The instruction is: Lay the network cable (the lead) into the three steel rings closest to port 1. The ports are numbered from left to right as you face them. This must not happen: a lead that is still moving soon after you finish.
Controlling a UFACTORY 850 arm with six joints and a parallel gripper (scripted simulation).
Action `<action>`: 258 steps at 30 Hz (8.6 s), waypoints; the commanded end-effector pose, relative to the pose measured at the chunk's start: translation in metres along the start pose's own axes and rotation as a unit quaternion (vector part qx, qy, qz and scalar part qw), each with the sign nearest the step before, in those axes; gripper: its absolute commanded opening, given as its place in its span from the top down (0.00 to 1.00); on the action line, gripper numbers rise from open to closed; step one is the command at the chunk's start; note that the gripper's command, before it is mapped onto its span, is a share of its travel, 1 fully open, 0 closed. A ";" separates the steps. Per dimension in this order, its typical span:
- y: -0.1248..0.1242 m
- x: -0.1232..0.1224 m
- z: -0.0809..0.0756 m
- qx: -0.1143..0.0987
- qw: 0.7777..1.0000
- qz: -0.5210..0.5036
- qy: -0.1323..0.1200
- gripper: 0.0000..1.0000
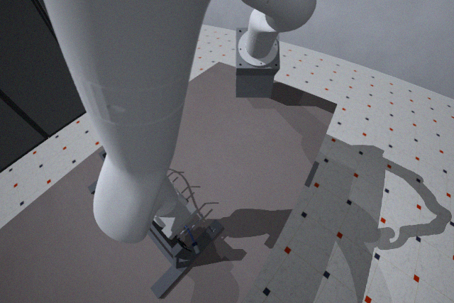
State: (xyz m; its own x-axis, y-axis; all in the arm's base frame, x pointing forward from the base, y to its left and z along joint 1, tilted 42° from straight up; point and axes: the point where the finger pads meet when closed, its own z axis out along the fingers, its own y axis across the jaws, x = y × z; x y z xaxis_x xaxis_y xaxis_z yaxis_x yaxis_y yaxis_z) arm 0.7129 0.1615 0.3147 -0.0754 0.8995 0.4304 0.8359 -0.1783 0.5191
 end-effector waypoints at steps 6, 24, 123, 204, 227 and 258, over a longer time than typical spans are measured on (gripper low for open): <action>0.001 0.000 -0.001 -0.001 1.000 0.000 0.000 0.65; 0.001 0.000 -0.001 -0.001 1.000 0.000 0.000 0.65; 0.001 0.000 -0.079 -0.001 1.000 0.000 0.000 1.00; 0.001 0.000 -0.079 -0.001 1.000 0.000 0.000 1.00; 0.001 0.000 -0.079 -0.001 1.000 0.000 0.000 1.00; 0.001 0.000 -0.079 -0.001 1.000 0.000 0.000 1.00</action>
State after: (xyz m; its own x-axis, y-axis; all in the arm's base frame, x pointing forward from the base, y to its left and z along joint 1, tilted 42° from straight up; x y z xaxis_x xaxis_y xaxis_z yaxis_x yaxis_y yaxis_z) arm 0.6702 0.1302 0.3726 -0.0754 0.8995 0.4303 0.8359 -0.1783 0.5191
